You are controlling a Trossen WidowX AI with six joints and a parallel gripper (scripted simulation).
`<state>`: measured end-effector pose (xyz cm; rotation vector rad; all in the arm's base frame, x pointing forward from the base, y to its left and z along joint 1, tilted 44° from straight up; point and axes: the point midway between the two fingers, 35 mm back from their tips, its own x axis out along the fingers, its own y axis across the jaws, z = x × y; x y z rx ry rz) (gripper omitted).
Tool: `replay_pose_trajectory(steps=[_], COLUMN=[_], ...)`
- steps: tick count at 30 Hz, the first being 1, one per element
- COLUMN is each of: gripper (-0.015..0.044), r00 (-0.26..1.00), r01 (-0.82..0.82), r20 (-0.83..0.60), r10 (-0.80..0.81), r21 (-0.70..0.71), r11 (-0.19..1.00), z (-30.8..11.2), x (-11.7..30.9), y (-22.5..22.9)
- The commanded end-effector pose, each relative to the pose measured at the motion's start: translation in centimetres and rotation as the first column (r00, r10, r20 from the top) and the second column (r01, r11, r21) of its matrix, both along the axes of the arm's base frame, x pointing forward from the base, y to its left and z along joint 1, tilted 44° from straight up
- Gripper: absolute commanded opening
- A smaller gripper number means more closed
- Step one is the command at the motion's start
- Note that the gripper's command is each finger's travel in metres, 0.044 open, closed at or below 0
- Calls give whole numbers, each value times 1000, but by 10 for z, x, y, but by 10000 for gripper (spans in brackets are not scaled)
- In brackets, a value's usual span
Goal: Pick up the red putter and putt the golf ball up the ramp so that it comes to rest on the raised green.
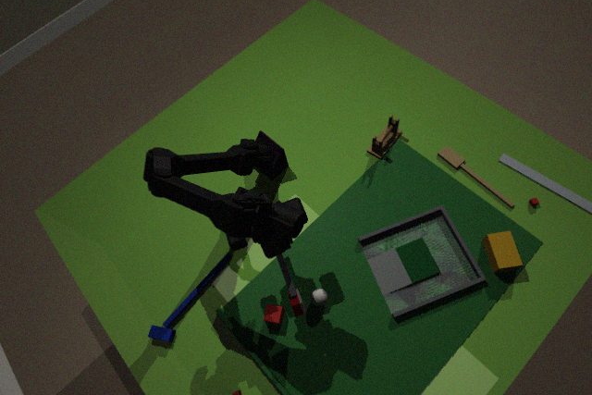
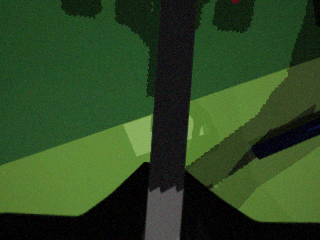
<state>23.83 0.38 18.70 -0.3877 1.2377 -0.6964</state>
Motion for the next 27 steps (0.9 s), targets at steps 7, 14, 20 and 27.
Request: replay_pose_trajectory(steps=[7, 14, 20, 27], gripper=[0, 0, 0, 0], r00=[1000, 1000, 1000, 1000], r01=[8, 8, 8, 8], r20=[16, 17, 17, 18], r10=[-8, -8, -8, -8], r21=[-4, -6, -5, -6], r11=[1000, 1000, 1000, 1000], z=[-16, -26, -32, -40], x=[4, 6, 7, 9], y=[-18, -29, -34, -42])
